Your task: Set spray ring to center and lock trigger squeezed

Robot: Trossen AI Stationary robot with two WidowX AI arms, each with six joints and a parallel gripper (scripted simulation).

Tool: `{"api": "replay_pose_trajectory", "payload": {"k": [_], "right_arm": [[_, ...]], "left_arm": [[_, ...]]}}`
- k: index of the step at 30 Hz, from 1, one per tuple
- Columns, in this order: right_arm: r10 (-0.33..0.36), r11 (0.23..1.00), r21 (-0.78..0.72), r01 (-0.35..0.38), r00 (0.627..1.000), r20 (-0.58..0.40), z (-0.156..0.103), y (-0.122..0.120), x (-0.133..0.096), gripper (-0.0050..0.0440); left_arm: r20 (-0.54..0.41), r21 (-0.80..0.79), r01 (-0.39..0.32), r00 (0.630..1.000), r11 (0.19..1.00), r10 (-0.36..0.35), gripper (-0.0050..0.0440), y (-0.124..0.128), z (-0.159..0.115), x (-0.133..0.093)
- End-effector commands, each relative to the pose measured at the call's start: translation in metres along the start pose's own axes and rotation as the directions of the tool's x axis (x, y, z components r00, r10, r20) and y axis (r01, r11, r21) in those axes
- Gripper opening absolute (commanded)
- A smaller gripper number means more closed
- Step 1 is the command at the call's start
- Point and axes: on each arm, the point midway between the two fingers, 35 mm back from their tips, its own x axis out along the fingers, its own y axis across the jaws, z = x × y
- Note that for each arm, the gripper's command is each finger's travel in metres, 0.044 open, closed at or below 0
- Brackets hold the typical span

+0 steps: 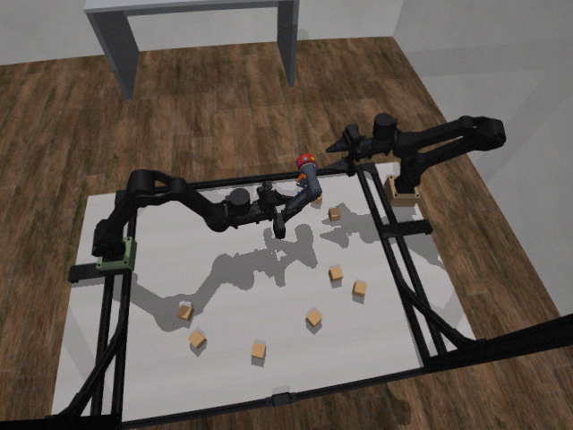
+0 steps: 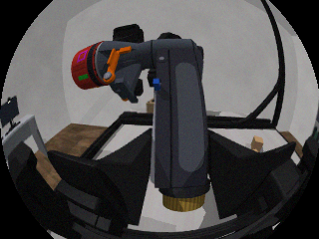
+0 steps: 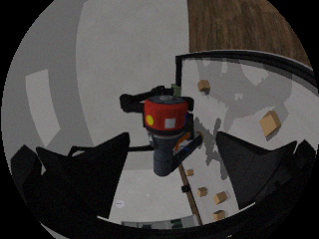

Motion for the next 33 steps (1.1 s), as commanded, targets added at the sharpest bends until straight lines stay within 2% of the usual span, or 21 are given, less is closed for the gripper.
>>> {"api": "replay_pose_trajectory", "payload": {"k": [1, 33], "right_arm": [[0.01, 1.0, 0.004, -0.01, 1.0, -0.004, -0.001, -0.003, 0.002, 0.04], [0.025, 1.0, 0.0, -0.025, 1.0, -0.004, 0.0, 0.004, 0.046, 0.04]], "left_arm": [[0.027, 0.006, -0.001, 1.0, 1.0, 0.001, 0.0, 0.0, 0.009, 0.002], [0.027, 0.006, -0.001, 1.0, 1.0, 0.001, 0.0, 0.0, 0.009, 0.002]]}}
